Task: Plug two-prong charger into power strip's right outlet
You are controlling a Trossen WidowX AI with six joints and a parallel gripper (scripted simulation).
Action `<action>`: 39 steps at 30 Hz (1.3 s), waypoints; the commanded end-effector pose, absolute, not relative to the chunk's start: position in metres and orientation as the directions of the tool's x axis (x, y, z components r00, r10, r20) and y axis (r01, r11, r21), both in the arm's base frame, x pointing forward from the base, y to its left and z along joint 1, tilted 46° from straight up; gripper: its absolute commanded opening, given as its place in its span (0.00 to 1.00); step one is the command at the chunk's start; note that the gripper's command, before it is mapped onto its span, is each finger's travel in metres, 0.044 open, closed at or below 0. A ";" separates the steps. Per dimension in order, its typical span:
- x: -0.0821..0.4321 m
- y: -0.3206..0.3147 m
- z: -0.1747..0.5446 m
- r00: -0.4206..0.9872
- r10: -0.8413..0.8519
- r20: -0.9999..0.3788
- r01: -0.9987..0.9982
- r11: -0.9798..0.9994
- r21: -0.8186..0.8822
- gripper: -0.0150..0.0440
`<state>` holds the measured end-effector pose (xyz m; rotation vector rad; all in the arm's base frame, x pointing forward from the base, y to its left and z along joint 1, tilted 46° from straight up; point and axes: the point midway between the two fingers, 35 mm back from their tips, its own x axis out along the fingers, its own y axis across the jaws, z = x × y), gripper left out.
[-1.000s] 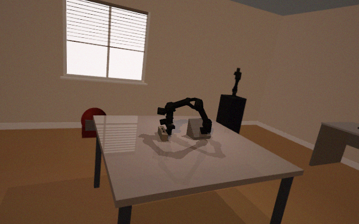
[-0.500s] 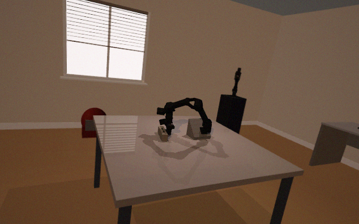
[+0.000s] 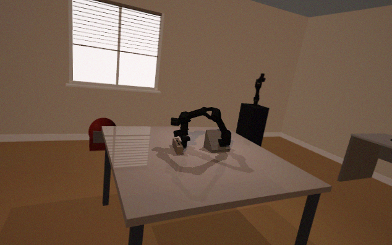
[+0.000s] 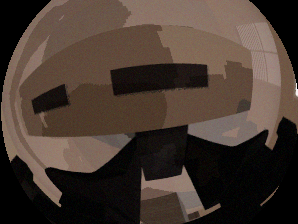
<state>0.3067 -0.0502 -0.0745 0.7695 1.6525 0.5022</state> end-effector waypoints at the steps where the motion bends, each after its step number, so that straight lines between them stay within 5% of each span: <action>1: 0.314 -0.051 -0.077 -0.084 0.718 -0.691 0.209 0.691 0.692 0.25; 39: 0.317 -0.052 -0.076 -0.084 0.718 -0.691 0.209 0.691 0.692 0.25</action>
